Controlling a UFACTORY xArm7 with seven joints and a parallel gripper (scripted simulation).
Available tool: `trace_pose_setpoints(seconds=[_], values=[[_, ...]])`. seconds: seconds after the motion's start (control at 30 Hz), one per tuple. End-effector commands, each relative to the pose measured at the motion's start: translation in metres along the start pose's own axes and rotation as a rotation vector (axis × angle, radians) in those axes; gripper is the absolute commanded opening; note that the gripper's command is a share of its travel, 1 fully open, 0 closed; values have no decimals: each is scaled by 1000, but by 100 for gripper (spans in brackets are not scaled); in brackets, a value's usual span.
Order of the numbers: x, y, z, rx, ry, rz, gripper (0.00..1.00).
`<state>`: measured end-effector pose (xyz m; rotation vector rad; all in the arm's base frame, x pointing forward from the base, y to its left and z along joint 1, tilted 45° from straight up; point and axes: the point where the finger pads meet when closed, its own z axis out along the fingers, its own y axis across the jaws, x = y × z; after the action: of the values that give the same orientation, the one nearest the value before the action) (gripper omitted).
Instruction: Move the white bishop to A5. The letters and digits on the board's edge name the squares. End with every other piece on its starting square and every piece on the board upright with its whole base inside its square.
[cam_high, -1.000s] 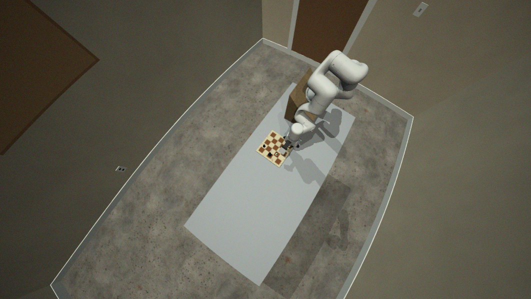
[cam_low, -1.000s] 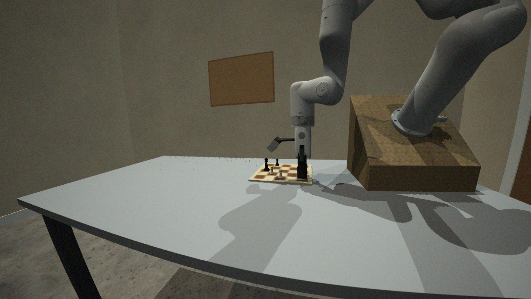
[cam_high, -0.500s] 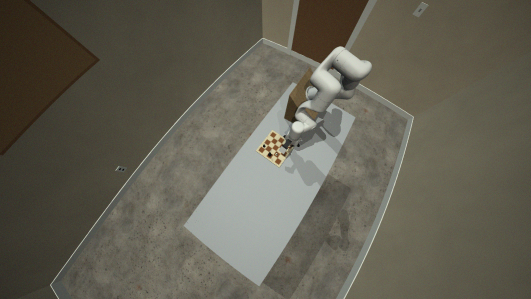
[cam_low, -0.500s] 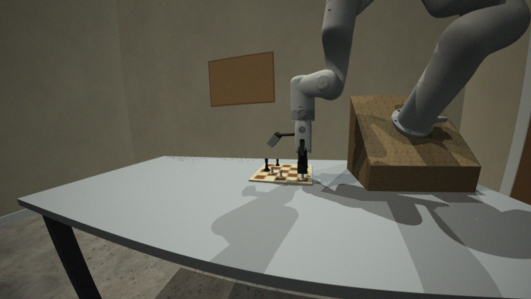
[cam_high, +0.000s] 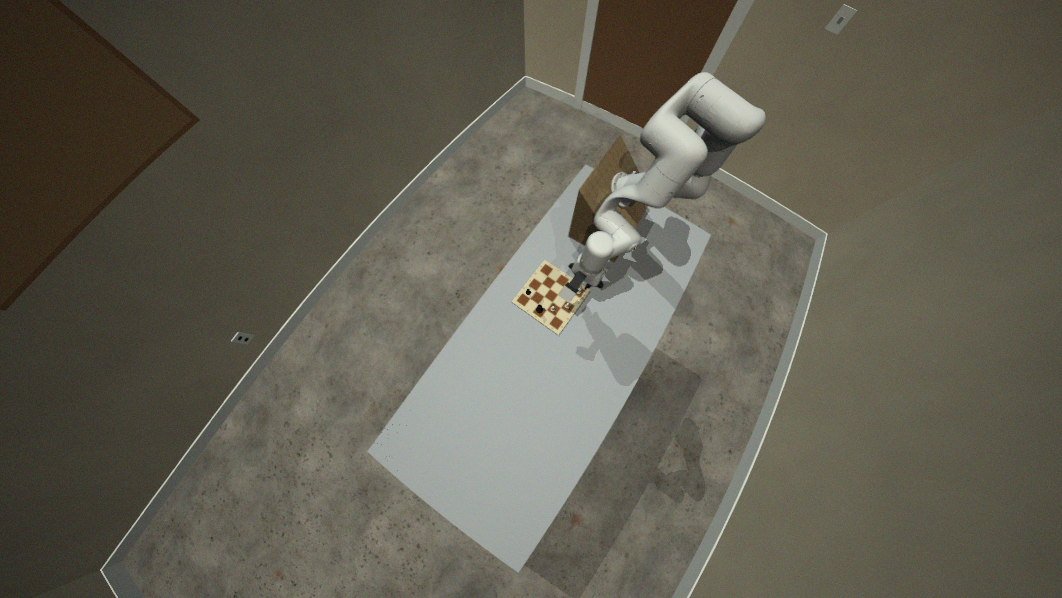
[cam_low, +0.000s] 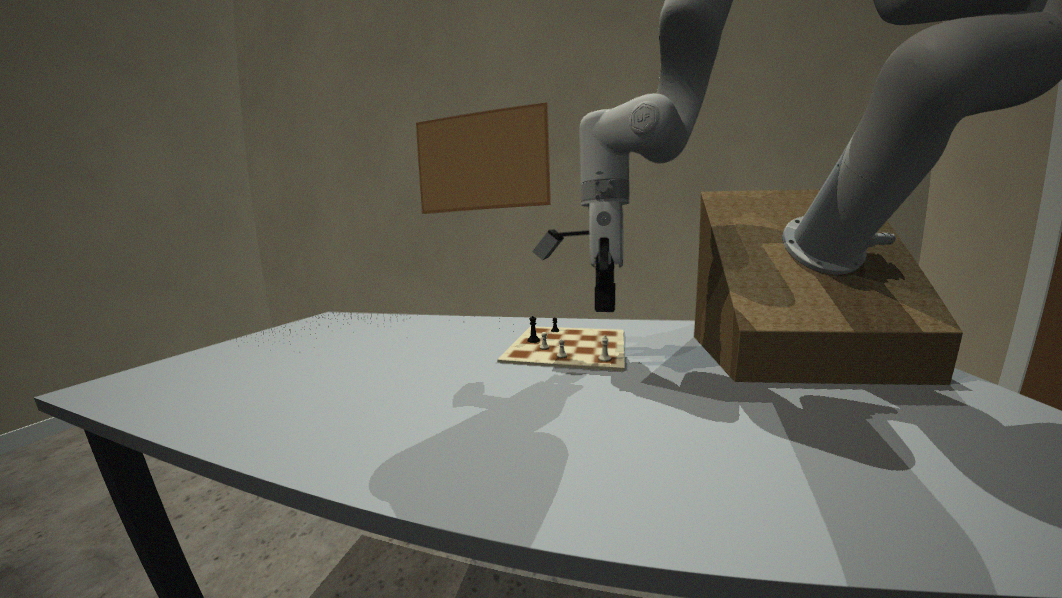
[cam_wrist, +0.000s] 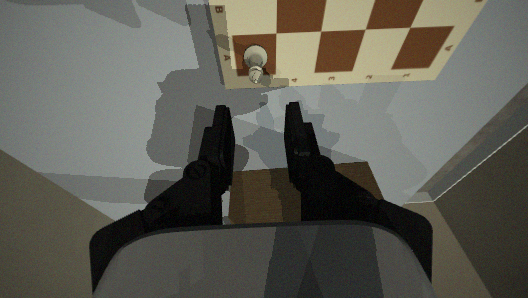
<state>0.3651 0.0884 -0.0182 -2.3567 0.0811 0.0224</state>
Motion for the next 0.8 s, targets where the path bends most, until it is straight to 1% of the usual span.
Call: trace_pose_setpoints(seconds=[0.0, 0.07, 0.1, 0.77], values=[[1, -1, -13, 1, 3, 0, 37], [1, -1, -13, 1, 3, 0, 37], [1, -1, -13, 1, 3, 0, 100], [1, -1, -13, 1, 3, 0, 100]])
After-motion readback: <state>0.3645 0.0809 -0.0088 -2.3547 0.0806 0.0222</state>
